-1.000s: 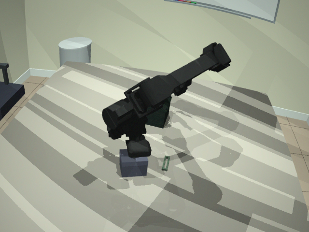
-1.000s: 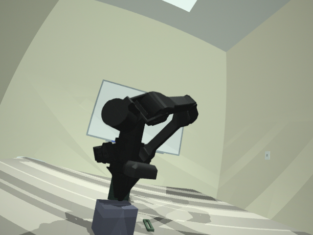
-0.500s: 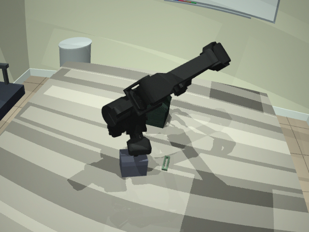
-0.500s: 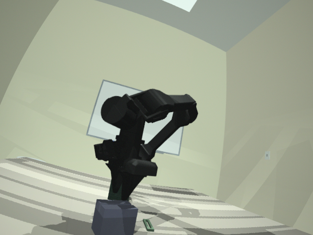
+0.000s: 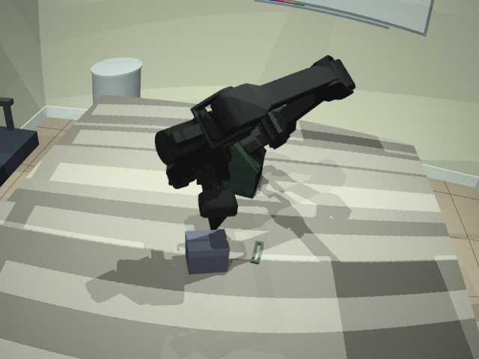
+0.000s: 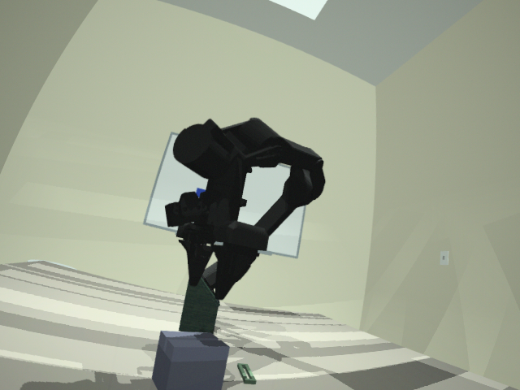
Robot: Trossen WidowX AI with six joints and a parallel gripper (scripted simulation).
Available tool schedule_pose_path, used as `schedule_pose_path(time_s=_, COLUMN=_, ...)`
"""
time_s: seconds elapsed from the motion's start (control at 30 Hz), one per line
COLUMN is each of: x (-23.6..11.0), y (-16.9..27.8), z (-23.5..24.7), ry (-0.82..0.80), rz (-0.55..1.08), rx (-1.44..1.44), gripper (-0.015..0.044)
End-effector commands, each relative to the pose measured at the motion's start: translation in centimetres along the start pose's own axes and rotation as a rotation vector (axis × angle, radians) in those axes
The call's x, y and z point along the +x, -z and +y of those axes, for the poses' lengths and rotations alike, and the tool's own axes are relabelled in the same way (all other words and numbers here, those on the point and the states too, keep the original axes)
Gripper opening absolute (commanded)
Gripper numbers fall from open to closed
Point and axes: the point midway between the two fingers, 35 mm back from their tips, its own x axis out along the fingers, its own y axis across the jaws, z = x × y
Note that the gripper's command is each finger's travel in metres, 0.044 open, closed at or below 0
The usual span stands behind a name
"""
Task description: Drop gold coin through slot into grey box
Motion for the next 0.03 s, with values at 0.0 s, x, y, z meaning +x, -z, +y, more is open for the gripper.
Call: schedule_pose_path(time_s=0.0, x=-0.28, y=0.05, z=0.06, ry=0.004, rz=-0.003, rx=-0.009, gripper=0.0440)
